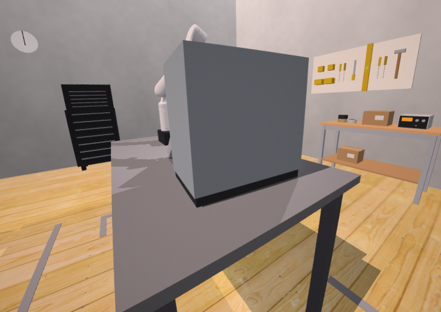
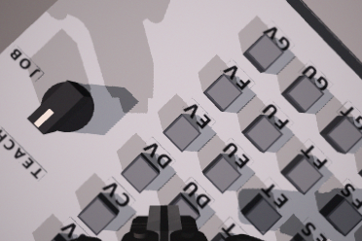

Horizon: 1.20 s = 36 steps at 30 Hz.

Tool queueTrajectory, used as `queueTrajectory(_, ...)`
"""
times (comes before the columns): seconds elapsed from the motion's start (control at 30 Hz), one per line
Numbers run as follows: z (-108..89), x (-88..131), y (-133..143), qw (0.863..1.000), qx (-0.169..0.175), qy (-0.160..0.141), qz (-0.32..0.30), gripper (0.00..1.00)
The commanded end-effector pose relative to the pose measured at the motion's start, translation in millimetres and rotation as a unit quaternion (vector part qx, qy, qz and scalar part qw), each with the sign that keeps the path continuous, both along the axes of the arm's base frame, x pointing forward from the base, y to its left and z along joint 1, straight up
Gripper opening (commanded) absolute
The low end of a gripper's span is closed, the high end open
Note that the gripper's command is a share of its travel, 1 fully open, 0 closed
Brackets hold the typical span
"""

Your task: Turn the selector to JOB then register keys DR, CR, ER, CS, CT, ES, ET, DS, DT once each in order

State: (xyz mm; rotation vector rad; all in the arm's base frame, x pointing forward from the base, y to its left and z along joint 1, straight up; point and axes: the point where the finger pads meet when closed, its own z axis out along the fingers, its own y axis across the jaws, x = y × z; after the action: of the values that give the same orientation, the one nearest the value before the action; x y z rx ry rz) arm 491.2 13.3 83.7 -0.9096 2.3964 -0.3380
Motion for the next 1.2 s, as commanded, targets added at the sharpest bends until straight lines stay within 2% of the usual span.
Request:
queueTrajectory(0.0,2.2,-1.4,-16.2,0.996,0.050,0.002,-0.067,0.10)
queueTrajectory(0.17,4.6,-3.9,-38.2,0.982,0.111,-0.002,-0.156,0.10)
queueTrajectory(0.23,4.6,-3.9,-38.2,0.982,0.111,-0.002,-0.156,0.10)
queueTrajectory(0.37,6.6,-5.9,-56.6,0.960,0.161,-0.006,-0.228,0.10)
queueTrajectory(0.5,8.0,-7.4,-69.5,0.941,0.196,-0.008,-0.277,0.10)
queueTrajectory(0.7,9.0,-8.4,-78.4,0.925,0.219,-0.010,-0.311,0.10)
queueTrajectory(0.93,9.1,-8.5,-79.4,0.923,0.222,-0.010,-0.315,0.10)
queueTrajectory(0.97,9.1,-8.5,-79.4,0.923,0.222,-0.010,-0.315,0.60)
queueTrajectory(1.17,9.1,-8.5,-79.4,0.923,0.222,-0.010,-0.315,0.60)
